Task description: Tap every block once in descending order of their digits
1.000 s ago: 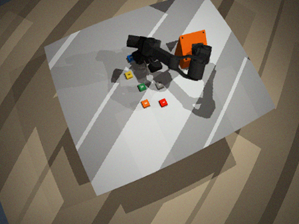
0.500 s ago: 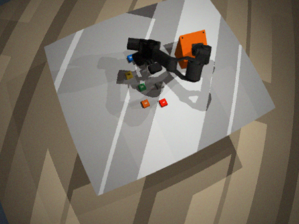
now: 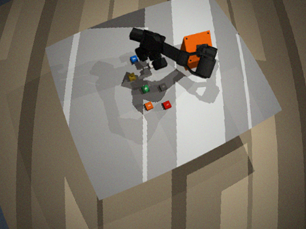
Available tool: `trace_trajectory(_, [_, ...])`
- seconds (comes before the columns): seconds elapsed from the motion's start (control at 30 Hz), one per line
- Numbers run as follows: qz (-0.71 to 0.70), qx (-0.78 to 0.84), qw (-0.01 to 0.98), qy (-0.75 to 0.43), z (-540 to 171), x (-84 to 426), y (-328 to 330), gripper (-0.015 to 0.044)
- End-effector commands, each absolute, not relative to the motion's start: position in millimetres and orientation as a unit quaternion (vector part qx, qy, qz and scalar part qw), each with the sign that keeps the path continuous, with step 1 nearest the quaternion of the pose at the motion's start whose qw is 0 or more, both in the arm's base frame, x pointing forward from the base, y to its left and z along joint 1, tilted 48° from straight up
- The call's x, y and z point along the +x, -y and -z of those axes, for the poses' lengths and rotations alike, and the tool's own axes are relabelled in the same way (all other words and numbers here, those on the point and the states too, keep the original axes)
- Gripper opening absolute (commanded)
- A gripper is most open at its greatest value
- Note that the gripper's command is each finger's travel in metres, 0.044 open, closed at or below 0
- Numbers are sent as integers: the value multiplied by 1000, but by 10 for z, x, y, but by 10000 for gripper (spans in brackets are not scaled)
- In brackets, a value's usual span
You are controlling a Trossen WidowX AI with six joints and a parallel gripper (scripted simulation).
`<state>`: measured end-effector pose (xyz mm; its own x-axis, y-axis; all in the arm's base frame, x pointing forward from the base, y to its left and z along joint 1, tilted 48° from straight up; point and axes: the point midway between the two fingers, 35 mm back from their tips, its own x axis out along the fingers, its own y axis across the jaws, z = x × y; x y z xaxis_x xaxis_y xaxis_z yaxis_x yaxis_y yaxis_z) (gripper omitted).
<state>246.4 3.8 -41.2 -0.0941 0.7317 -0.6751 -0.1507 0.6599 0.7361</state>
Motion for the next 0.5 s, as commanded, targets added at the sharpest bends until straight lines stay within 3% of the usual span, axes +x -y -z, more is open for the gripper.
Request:
trace_trajectory(0.0, [-347,217,640,-650,101,2501,290,20])
trace_trajectory(0.23, [-345,216,641,-650,39,2576,235,20])
trace_trajectory(0.47, [-348,218,641,-649,-669,3104,-495,20])
